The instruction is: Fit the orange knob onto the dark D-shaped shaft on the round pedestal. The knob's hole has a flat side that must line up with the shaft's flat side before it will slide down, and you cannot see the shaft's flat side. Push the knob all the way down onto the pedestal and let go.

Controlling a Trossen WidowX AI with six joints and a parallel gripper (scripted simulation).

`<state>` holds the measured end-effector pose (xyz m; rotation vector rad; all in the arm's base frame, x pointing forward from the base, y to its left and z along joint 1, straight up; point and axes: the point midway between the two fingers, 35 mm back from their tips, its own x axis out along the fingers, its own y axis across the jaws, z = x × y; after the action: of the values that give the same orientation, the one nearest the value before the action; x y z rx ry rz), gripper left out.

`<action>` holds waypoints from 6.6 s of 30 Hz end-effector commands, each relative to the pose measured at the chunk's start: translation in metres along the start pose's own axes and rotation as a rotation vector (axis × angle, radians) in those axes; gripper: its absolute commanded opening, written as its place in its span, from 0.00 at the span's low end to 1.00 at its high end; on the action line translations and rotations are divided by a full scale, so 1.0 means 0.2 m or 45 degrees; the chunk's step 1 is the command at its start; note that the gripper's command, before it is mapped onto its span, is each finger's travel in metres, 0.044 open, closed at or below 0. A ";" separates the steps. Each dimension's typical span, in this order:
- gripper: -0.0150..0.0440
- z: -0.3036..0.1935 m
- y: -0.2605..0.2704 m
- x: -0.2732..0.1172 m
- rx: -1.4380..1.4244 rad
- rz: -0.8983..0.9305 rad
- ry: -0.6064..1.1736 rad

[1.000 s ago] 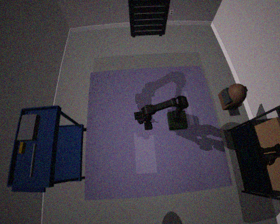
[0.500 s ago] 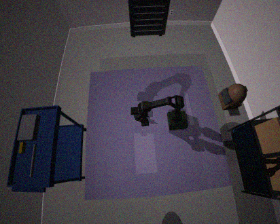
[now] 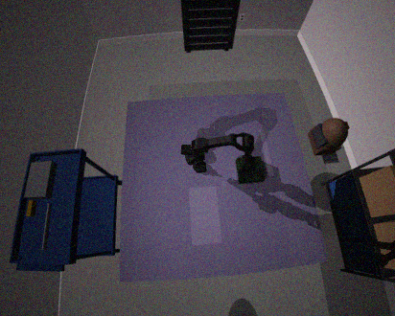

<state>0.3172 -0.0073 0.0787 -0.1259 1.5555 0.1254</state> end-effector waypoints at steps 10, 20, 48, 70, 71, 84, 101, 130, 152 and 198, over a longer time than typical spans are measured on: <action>0.25 0.03 -0.02 0.11 -0.008 -0.006 -0.018; 0.25 0.03 -0.03 0.10 -0.002 -0.006 -0.018; 0.25 0.04 -0.03 0.09 -0.268 -0.008 -0.018; 0.25 0.01 -0.02 0.10 -0.268 -0.007 -0.017; 0.25 0.01 -0.02 0.10 -0.279 -0.008 -0.017; 0.25 0.03 -0.02 0.11 -0.535 -0.009 -0.017; 0.25 0.04 -0.03 0.12 -0.535 -0.009 -0.017; 0.25 0.00 -0.02 0.11 -0.802 -0.011 -0.015; 0.25 0.02 -0.02 0.10 -0.802 -0.011 -0.016; 0.25 0.00 -0.02 0.12 -1.068 -0.013 -0.014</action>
<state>0.3199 -0.0105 0.0567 -0.7729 1.4104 0.7561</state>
